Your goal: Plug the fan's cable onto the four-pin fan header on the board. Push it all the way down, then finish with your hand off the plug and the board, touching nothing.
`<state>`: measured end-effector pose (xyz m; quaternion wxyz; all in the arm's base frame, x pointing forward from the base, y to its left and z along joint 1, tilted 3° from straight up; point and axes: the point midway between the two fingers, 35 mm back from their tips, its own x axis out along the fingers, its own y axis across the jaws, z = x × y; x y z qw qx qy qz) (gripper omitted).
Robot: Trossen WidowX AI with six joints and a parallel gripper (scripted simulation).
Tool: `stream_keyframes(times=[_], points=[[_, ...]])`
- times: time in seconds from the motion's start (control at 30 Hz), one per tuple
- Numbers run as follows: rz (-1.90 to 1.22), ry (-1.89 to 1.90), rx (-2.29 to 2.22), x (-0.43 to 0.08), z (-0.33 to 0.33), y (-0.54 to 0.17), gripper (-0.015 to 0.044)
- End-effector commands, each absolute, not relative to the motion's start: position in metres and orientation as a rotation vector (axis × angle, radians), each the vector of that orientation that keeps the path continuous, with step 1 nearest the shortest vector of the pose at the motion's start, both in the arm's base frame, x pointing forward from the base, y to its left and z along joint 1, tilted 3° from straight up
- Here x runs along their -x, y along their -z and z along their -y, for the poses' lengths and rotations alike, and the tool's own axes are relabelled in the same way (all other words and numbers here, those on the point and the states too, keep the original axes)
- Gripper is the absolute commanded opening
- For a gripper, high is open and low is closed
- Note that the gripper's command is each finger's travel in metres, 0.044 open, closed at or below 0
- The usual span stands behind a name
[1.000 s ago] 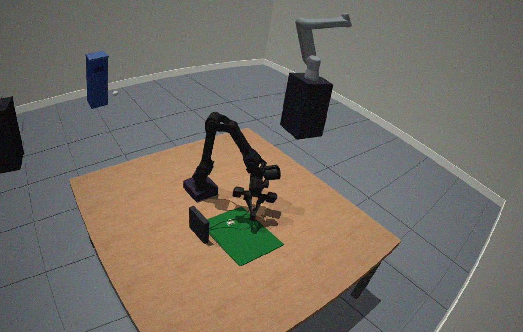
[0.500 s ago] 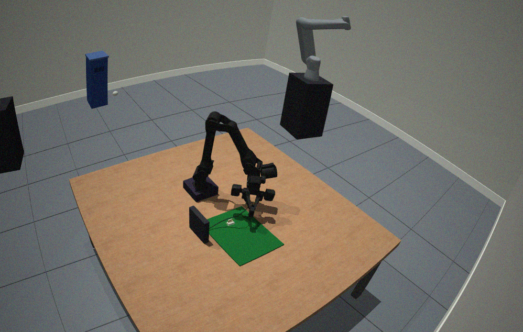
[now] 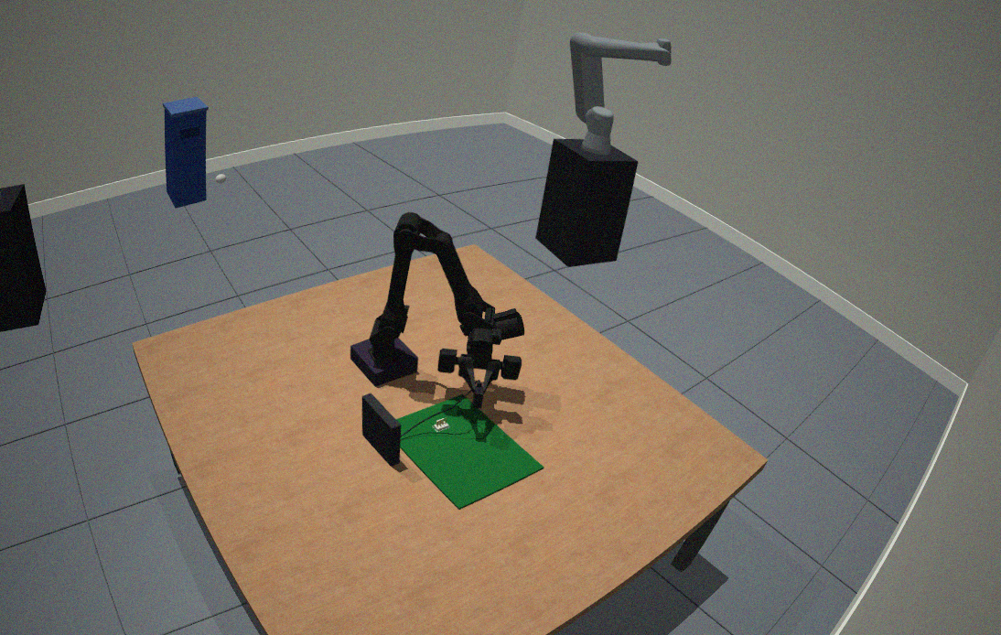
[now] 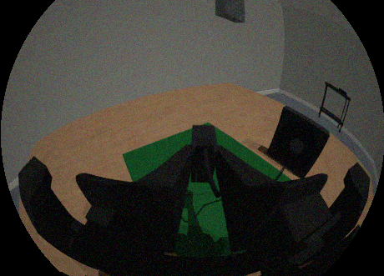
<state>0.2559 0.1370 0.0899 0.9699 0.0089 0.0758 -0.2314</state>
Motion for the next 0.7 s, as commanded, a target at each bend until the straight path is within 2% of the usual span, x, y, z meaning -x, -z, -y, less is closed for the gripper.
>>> stream_keyframes(times=[0.0, 0.67], points=[[-0.149, 0.469, -0.021, -0.2554, -0.1363, -0.0924, 0.0000], [-0.157, 0.469, -0.016, -0.2562, -0.1366, -0.0987, 0.0000]])
